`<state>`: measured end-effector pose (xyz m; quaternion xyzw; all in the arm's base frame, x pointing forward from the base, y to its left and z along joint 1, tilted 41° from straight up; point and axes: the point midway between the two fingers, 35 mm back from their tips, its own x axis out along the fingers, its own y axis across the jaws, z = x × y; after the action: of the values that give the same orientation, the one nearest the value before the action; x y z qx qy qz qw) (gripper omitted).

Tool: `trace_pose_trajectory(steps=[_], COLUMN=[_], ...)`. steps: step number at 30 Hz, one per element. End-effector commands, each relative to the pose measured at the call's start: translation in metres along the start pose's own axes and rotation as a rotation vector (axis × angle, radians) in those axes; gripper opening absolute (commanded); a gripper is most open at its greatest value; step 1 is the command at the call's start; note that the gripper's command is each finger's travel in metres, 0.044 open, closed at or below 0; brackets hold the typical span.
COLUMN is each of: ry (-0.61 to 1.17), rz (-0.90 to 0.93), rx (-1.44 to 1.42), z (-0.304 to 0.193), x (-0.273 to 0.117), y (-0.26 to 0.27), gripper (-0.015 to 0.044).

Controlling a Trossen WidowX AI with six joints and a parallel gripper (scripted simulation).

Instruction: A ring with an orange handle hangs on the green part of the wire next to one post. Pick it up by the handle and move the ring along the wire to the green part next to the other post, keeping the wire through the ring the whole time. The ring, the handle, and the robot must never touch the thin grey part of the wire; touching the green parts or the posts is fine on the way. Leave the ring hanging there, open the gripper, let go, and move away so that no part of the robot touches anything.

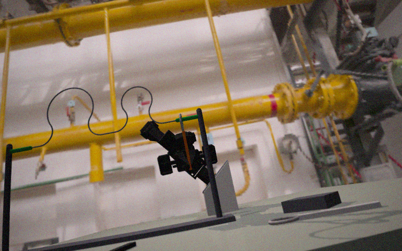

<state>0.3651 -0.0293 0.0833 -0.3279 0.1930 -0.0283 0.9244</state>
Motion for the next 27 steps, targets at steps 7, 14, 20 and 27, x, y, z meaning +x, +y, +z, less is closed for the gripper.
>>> trace_pose_trajectory(steps=[7, 14, 20, 27], ry=[0.001, 0.001, 0.001, 0.001], rz=[0.004, 0.004, 0.004, 0.002], rx=[-0.005, -0.005, -0.005, 0.000], z=[-0.0062, -0.0062, -0.0062, -0.0058], x=[0.0020, 0.0020, 0.0020, 0.0020], y=[0.0010, 0.0010, 0.0010, 0.0006], gripper=[-0.0150, -0.0150, -0.0150, 0.0034])
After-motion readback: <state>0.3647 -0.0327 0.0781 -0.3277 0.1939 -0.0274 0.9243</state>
